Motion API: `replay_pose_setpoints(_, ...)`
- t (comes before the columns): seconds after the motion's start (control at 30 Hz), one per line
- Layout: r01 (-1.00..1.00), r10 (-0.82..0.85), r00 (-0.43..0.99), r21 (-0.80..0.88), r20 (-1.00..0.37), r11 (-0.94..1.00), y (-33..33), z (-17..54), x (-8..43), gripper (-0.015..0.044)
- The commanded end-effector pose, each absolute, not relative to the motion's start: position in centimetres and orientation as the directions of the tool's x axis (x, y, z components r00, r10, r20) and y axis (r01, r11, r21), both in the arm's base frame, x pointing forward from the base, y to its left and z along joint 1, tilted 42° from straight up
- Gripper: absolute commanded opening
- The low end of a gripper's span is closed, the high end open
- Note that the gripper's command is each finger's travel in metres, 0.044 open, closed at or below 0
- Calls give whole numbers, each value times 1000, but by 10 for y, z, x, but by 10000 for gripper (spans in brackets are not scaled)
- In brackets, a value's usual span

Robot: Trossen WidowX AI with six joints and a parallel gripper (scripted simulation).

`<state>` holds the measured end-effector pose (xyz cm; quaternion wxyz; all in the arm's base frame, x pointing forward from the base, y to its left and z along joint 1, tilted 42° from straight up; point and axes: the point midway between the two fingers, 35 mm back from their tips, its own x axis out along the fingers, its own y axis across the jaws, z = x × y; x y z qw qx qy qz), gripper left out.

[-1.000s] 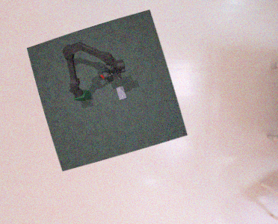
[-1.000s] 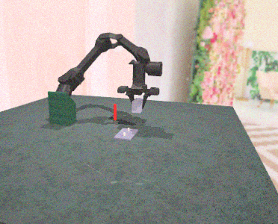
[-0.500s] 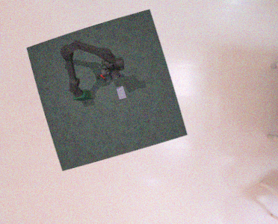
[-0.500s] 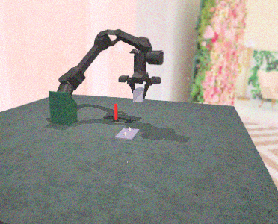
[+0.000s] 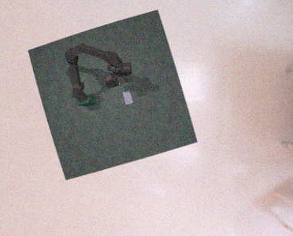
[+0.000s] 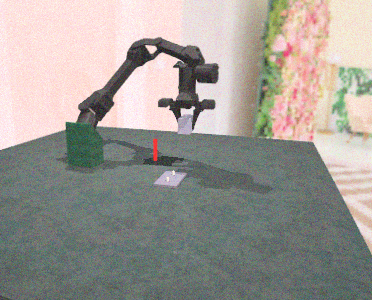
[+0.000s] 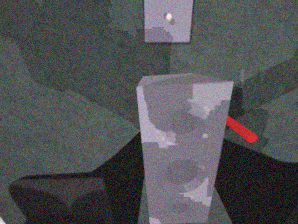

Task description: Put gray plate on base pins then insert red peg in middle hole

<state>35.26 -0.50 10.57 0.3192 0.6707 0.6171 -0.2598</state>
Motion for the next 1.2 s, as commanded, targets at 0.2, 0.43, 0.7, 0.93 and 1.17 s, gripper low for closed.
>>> replay_pose_setpoints(0.2, 994, 656, 103, 101, -747, -41, -20, 77, 357, 0)
replay_pose_setpoints(0.43, 994, 656, 103, 96, -748, -47, -29, 56, 359, 0)
replay_pose_setpoints(0.7, 994, 655, 103, 90, -749, -54, -39, 32, 359, 0)
replay_pose_setpoints(0.93, 995, 655, 103, 85, -749, -60, -47, 11, 358, 0)
replay_pose_setpoints(1.17, 995, 655, 103, 80, -749, -65, -55, -10, 356, 0)
